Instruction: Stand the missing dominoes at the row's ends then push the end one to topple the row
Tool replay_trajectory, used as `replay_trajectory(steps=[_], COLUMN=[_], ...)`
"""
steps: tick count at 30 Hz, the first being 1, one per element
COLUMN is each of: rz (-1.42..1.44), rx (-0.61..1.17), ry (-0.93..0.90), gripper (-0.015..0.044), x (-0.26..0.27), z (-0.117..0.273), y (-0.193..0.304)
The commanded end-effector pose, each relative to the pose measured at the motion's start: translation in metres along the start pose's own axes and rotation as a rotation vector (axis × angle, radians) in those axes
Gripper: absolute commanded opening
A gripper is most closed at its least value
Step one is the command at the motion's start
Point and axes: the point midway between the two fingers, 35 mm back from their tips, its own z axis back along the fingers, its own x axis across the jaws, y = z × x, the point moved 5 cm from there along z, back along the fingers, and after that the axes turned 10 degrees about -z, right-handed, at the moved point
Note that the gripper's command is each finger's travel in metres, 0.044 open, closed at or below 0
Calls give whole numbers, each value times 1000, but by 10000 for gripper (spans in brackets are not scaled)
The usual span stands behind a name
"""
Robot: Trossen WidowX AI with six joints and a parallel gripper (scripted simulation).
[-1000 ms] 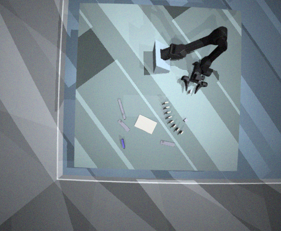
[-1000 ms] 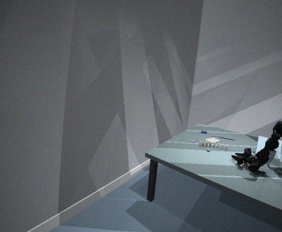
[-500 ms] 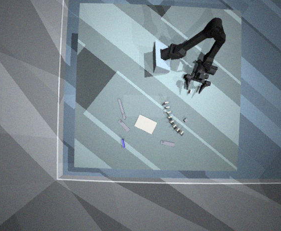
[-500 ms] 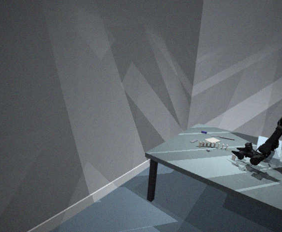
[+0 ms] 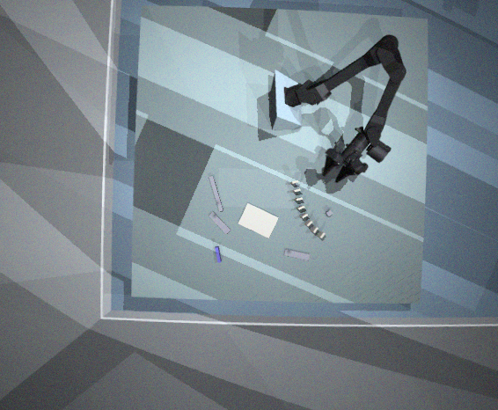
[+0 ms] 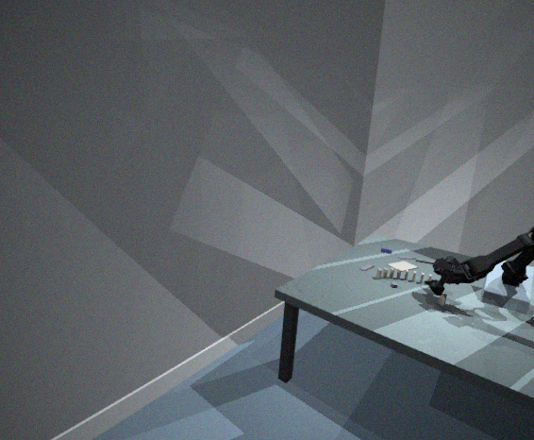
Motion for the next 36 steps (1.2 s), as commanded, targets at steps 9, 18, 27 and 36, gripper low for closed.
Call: replay_trajectory(steps=[9, 18, 27, 36], rz=[555, 983, 1023, 1026], rx=[372, 593, 519, 520], ry=[-176, -881, -1115, -1114], gripper=[440, 440, 440, 440], x=[-25, -27, -25, -11], z=[-16, 20, 35, 22], y=[-23, -28, -39, -18])
